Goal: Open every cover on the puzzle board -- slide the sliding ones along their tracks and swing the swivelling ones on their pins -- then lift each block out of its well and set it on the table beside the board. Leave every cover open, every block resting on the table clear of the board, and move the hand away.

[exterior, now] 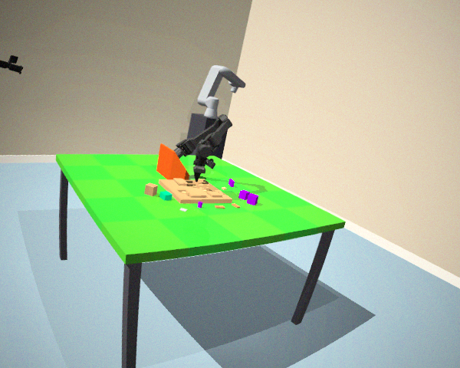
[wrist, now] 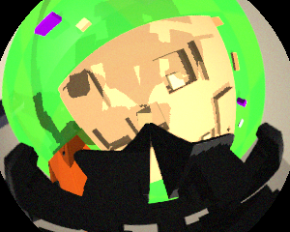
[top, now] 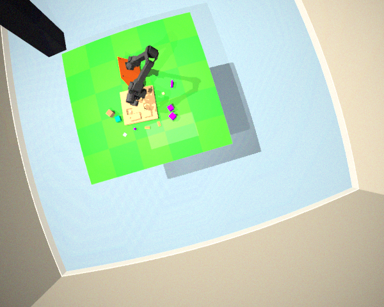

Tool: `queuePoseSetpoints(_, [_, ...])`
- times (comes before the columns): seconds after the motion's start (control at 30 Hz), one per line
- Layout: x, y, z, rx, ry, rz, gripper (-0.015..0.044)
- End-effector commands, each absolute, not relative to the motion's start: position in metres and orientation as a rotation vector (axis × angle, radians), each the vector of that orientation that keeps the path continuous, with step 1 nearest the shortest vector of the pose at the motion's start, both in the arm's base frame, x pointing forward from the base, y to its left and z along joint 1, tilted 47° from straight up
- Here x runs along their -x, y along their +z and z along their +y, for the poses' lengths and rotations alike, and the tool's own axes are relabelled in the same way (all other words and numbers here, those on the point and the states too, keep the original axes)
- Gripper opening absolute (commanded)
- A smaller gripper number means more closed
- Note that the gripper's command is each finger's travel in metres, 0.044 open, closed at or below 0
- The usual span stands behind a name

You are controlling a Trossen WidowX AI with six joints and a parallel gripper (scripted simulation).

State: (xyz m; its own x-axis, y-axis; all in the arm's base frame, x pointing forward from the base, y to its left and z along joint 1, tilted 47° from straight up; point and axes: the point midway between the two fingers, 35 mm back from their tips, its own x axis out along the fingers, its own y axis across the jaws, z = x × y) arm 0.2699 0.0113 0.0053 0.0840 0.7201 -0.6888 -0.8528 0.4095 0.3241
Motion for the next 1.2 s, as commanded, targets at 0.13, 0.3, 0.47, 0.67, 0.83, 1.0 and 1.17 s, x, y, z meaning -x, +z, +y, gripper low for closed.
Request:
queuePoseSetpoints(0.13, [-0.267,-0.007,0.022,0.16,1.189,0.913,0.0])
queuePoseSetpoints(0.3, [-0.268,-0.01,0.024,0.16,1.189,0.913,0.0])
queuePoseSetpoints(0.47, [-0.268,-0.013,0.028,0.16,1.189,0.913,0.0])
queuePoseSetpoints(0.67, [-0.268,-0.015,0.03,0.16,1.189,0.913,0.0])
queuePoseSetpoints(0.83, [-0.268,-0.017,0.029,0.16,1.189,0.913,0.0])
queuePoseSetpoints(1.0, [-0.269,-0.022,0.027,0.16,1.189,0.913,0.0])
queuePoseSetpoints(1.17, [-0.271,-0.027,0.023,0.16,1.189,0.913,0.0])
